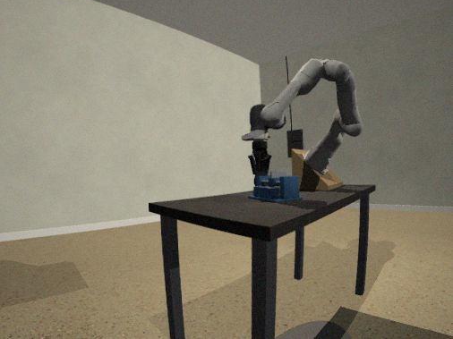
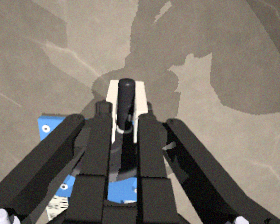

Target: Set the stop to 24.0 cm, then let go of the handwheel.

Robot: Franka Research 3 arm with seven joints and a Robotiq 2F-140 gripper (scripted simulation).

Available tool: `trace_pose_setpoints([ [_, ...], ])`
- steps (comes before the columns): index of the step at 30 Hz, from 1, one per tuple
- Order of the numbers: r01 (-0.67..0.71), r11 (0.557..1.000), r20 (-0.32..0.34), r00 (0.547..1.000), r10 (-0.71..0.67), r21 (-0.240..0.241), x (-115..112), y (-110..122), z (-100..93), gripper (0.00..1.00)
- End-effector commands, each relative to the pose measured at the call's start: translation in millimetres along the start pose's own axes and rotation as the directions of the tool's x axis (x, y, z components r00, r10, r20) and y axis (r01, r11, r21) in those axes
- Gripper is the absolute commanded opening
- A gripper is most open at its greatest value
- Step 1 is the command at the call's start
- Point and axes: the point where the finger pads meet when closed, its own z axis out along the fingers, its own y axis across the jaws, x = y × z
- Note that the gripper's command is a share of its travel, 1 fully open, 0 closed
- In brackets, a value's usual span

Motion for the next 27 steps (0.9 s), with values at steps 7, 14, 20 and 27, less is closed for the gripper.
trace_pose_setpoints([
  [7, -0.005, 1.000, -0.004, 1.000, 0.005, 0.004, 0.8, -9.3, 5.1, 0.04],
  [14, -0.005, 1.000, -0.004, 1.000, 0.005, 0.004, 0.8, -16.6, 6.4, 0.04],
  [20, -0.005, 1.000, -0.004, 1.000, 0.005, 0.004, 0.8, -21.0, 6.2, 0.04],
  [27, -0.005, 1.000, -0.004, 1.000, 0.005, 0.004, 0.9, -28.8, 4.4, 0.04],
])
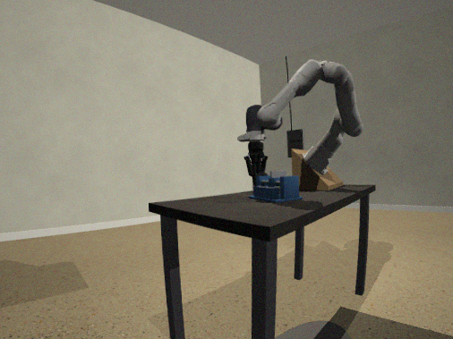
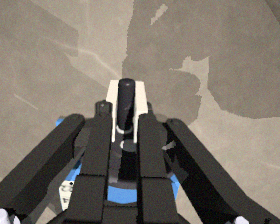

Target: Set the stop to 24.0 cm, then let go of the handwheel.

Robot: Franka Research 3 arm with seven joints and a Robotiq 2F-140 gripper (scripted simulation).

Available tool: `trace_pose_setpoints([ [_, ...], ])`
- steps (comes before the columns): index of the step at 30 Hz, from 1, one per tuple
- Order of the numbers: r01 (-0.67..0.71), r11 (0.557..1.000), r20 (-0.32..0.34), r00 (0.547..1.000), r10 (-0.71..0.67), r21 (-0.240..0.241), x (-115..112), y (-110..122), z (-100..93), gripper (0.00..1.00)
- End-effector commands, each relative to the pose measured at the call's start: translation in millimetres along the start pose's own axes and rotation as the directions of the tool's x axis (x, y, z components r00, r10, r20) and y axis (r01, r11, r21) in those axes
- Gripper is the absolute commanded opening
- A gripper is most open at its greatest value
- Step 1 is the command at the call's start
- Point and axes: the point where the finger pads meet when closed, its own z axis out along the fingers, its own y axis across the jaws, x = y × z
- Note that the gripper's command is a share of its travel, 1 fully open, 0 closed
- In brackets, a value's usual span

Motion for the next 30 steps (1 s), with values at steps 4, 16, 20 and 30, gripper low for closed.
trace_pose_setpoints([
  [4, -0.006, 1.000, -0.004, 1.000, 0.006, 0.001, 0.8, -9.3, -3.0, 0.04],
  [16, -0.006, 1.000, -0.004, 1.000, 0.006, 0.001, 0.8, -21.4, -15.9, 0.04],
  [20, -0.006, 1.000, -0.004, 1.000, 0.006, 0.001, 0.8, -24.5, -26.9, 0.04],
  [30, -0.006, 1.000, -0.004, 1.000, 0.006, 0.001, 0.7, -21.4, -43.6, 0.04],
])
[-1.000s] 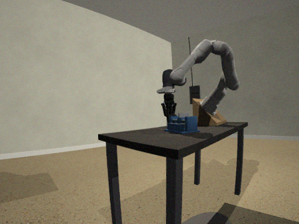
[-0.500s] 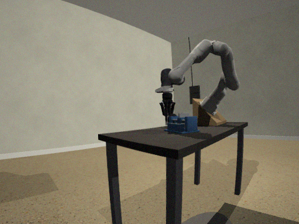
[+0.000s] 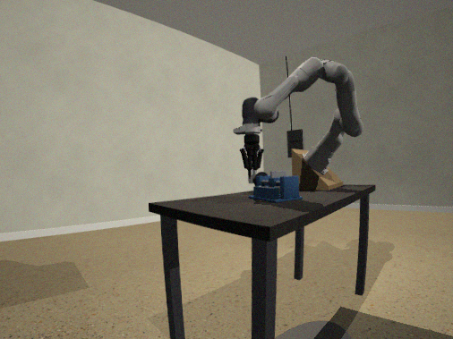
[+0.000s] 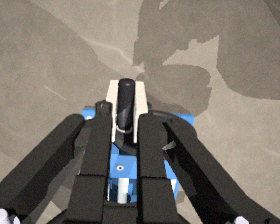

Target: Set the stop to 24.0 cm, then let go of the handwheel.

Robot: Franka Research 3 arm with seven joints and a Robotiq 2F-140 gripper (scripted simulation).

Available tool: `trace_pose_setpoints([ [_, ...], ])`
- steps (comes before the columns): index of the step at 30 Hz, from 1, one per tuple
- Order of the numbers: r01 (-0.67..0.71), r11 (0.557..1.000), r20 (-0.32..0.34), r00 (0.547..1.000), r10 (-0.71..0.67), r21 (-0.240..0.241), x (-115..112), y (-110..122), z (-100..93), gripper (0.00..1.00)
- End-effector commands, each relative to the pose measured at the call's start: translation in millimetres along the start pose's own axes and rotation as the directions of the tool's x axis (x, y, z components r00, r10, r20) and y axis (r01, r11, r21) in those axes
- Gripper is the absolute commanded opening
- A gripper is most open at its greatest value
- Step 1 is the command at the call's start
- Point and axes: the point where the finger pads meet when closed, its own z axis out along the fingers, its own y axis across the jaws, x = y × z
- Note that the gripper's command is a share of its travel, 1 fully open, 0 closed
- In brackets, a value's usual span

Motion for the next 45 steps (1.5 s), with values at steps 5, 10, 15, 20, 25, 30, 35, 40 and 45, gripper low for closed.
trace_pose_setpoints([
  [5, -0.006, 1.000, 0.002, 1.000, 0.006, -0.004, 0.8, 8.0, -15.6, 0.04],
  [10, -0.006, 1.000, 0.002, 1.000, 0.006, -0.004, 0.8, 14.5, -20.9, 0.04],
  [15, -0.006, 1.000, 0.002, 1.000, 0.006, -0.004, 0.8, 18.5, -22.9, 0.04],
  [20, -0.006, 1.000, 0.002, 1.000, 0.006, -0.004, 0.7, 25.4, -24.9, 0.04],
  [25, -0.006, 1.000, 0.002, 1.000, 0.006, -0.004, 0.7, 32.4, -25.2, 0.04],
  [30, -0.006, 1.000, 0.002, 1.000, 0.006, -0.004, 0.7, 36.6, -24.7, 0.04],
  [35, -0.006, 1.000, 0.002, 1.000, 0.006, -0.004, 0.6, 43.7, -22.3, 0.04],
  [40, -0.006, 1.000, 0.002, 1.000, 0.006, -0.004, 0.6, 51.0, -17.4, 0.04],
  [45, -0.006, 1.000, 0.002, 1.000, 0.006, -0.004, 0.5, 56.8, -10.5, 0.04],
])
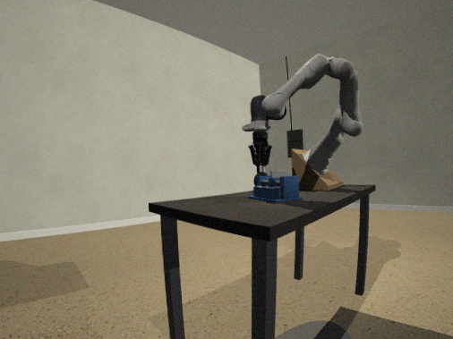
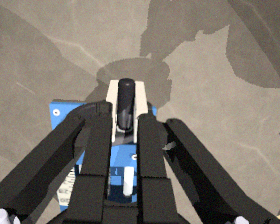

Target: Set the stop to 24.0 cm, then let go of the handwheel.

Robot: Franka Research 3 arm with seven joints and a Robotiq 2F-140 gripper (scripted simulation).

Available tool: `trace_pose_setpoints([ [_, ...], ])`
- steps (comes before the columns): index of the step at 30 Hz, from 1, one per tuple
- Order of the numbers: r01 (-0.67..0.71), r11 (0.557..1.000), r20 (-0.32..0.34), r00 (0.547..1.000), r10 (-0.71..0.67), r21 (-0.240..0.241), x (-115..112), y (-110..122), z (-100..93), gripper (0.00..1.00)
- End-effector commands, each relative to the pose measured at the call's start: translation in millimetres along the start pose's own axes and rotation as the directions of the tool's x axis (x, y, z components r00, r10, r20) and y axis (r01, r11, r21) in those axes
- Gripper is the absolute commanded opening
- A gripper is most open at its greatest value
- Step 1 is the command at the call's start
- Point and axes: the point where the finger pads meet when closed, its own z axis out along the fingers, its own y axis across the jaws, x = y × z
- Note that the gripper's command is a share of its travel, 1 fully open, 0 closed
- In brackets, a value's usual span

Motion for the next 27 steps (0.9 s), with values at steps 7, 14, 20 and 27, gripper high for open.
trace_pose_setpoints([
  [7, 0.008, 1.000, 0.002, 1.000, -0.008, -0.003, 0.8, 10.1, 25.5, 0.04],
  [14, 0.008, 1.000, 0.002, 1.000, -0.008, -0.003, 0.8, 5.7, 39.7, 0.04],
  [20, 0.008, 1.000, 0.002, 1.000, -0.008, -0.003, 0.7, 0.8, 45.8, 0.04],
  [27, 0.008, 1.000, 0.002, 1.000, -0.008, -0.003, 0.6, -10.0, 52.6, 0.04],
])
